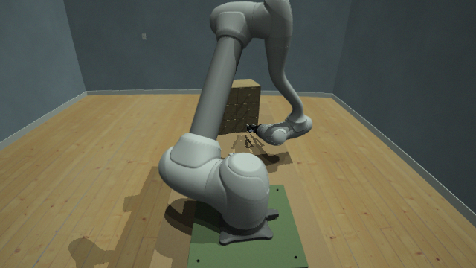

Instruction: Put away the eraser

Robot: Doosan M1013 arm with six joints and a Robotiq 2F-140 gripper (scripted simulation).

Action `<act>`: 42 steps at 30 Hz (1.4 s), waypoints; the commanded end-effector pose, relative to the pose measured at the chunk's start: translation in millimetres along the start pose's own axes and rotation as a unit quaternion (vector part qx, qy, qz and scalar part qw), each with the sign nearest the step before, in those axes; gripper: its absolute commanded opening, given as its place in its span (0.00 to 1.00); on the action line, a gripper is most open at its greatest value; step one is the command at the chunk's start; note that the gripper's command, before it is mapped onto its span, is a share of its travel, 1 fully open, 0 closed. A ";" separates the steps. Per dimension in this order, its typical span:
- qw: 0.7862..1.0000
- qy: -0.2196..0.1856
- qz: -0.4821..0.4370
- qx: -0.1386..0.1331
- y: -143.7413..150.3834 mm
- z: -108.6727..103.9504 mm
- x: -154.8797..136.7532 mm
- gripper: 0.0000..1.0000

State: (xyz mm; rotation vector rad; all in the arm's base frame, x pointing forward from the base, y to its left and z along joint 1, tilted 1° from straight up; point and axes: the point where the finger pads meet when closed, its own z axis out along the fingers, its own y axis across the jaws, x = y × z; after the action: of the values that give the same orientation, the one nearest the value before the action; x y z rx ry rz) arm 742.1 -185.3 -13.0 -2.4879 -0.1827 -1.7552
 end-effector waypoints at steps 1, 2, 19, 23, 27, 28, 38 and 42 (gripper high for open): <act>1.000 0.000 0.000 0.000 0.3 10.0 -6.5 0.20; 1.000 0.000 0.000 0.000 0.3 11.4 -7.5 0.20; 1.000 0.000 0.000 0.000 0.3 13.6 -9.1 0.20; 1.000 0.000 0.000 0.000 0.3 13.6 -9.1 0.20; 1.000 0.000 0.000 0.000 0.3 13.6 -9.1 0.20; 1.000 0.000 0.000 0.000 0.3 13.6 -9.1 0.20; 1.000 0.000 0.000 0.000 0.3 16.8 -7.9 0.20; 1.000 0.000 0.000 0.000 0.3 21.5 -6.2 0.20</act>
State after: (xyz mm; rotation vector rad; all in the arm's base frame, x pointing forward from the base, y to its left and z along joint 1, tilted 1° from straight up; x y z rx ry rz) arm 756.5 -183.3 -26.3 -2.4874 -0.1825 -1.7562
